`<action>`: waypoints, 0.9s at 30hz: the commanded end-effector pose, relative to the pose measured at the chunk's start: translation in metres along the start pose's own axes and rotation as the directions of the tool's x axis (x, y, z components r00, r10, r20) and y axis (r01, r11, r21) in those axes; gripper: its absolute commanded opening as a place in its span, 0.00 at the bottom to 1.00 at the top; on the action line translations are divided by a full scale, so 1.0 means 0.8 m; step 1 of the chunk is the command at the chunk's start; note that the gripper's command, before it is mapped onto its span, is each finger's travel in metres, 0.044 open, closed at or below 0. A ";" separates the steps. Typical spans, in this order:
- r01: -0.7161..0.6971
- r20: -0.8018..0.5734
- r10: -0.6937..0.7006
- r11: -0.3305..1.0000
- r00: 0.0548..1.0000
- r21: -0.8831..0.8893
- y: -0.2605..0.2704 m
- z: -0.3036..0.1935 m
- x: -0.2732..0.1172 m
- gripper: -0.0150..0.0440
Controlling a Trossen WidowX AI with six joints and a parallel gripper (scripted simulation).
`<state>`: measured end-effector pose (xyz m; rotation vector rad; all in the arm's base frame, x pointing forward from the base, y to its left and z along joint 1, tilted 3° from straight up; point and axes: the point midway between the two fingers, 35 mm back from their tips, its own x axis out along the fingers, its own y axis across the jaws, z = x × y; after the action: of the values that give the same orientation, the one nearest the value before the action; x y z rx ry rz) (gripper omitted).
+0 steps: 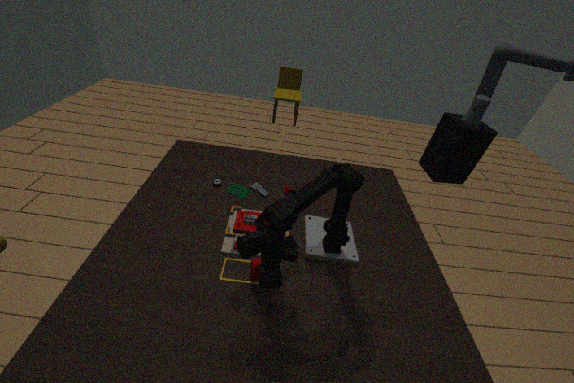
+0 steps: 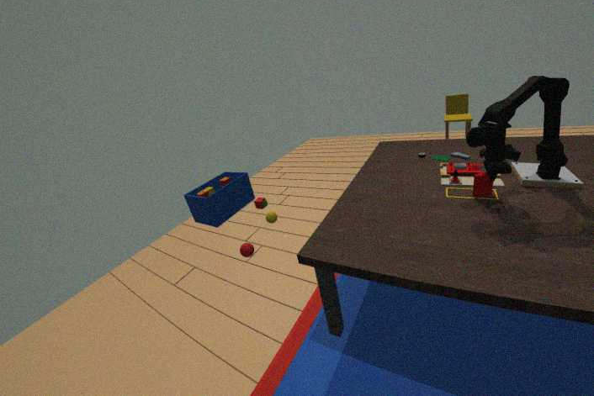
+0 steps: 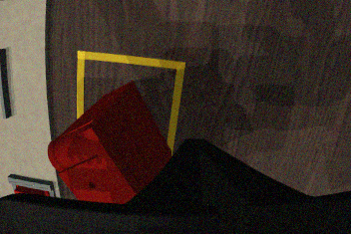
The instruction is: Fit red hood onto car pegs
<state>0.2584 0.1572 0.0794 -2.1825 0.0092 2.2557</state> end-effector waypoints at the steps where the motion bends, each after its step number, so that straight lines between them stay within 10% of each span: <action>1: -0.004 -0.005 0.004 1.000 1.000 0.021 0.001 -0.001 0.000 0.25; 27: -0.003 -0.005 0.004 0.988 1.000 0.156 0.003 -0.003 0.000 0.25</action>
<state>0.2594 0.1557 0.0793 -2.1117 0.1629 2.1824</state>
